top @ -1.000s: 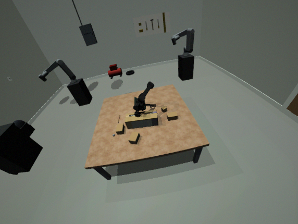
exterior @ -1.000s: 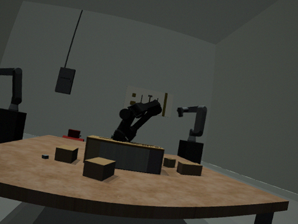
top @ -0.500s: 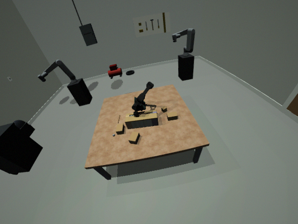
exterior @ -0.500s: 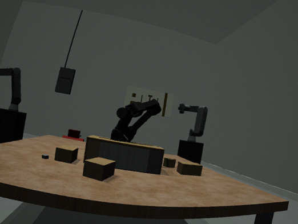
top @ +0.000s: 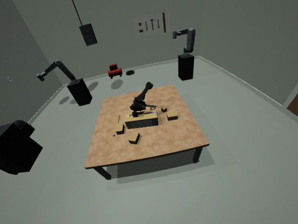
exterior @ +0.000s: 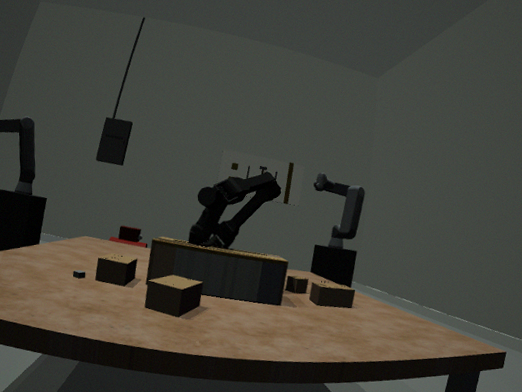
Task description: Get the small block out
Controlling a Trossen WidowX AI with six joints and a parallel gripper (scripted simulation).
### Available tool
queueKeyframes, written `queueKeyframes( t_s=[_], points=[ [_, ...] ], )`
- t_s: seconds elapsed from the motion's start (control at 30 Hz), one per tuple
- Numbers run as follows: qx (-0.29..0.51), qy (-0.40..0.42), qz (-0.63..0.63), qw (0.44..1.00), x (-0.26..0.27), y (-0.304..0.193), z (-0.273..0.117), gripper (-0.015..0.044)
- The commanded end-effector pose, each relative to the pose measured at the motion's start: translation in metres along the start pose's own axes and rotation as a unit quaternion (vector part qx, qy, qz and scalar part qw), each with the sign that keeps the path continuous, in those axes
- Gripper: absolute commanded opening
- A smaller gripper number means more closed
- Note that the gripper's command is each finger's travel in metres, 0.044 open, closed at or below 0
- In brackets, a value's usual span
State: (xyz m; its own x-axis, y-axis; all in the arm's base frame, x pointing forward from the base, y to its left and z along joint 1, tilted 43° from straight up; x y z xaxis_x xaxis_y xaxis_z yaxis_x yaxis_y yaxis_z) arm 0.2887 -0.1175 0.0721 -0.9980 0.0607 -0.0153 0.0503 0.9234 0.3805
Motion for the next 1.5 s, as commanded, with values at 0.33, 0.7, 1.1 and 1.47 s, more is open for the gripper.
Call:
queueKeyframes(
  t_s=[0.33, 0.7, 1.1, 1.47],
  points=[
    [0.002, 0.002, 0.001, 1.0, 0.001, -0.015, 0.006, 0.04],
    [0.002, 0.002, 0.001, 1.0, 0.002, -0.025, 0.009, 0.04],
    [0.004, 0.004, 0.007, 1.0, 0.004, -0.044, -0.033, 0.04],
    [0.004, 0.0, 0.012, 1.0, 0.006, -0.049, -0.045, 0.04]
  ],
)
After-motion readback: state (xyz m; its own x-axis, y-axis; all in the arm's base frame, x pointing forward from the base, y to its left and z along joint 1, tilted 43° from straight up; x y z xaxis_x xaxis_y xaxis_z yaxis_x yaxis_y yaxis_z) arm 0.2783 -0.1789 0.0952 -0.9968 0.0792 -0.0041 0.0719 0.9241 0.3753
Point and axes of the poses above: the point midway between the two fingers, 35 mm back from their tips, its own z axis out along the fingers, its own x axis across the jaws, y = z × x, the point moved 8 cm from there along -z, back along the fingers, and after that the axes turned 4 degrees about -z, right-handed, at the moved point
